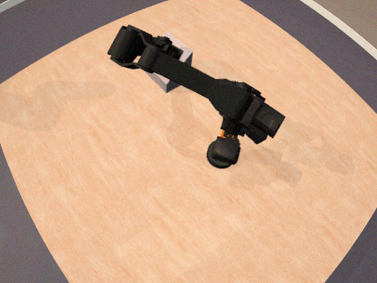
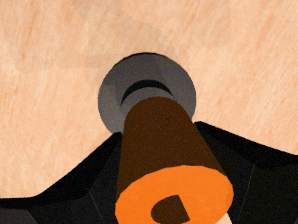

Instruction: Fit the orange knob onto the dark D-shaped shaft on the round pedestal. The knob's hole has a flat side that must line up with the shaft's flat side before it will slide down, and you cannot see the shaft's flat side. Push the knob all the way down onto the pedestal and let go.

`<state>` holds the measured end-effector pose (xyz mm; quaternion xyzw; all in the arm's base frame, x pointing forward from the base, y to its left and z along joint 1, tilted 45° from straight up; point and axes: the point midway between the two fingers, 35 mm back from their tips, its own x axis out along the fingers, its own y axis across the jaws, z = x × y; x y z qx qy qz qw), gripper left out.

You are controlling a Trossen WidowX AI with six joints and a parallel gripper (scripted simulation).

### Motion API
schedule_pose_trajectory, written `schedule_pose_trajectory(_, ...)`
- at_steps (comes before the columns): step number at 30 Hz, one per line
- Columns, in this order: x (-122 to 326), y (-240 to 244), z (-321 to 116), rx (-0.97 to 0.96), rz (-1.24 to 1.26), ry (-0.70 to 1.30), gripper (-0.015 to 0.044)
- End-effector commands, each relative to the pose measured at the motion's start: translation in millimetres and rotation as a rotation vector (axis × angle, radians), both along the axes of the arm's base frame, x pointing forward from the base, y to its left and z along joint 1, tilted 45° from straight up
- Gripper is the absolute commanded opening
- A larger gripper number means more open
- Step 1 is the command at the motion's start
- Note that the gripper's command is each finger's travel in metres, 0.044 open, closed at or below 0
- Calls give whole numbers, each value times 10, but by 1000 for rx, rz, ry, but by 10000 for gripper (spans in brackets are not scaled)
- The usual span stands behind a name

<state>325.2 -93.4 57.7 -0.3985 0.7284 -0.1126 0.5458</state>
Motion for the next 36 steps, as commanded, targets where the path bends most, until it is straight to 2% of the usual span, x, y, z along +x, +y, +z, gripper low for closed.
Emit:
schedule_pose_trajectory(1,11,0,8,1,4,-4,0)
schedule_pose_trajectory(36,-35,5,-42,1,4,-4,0)
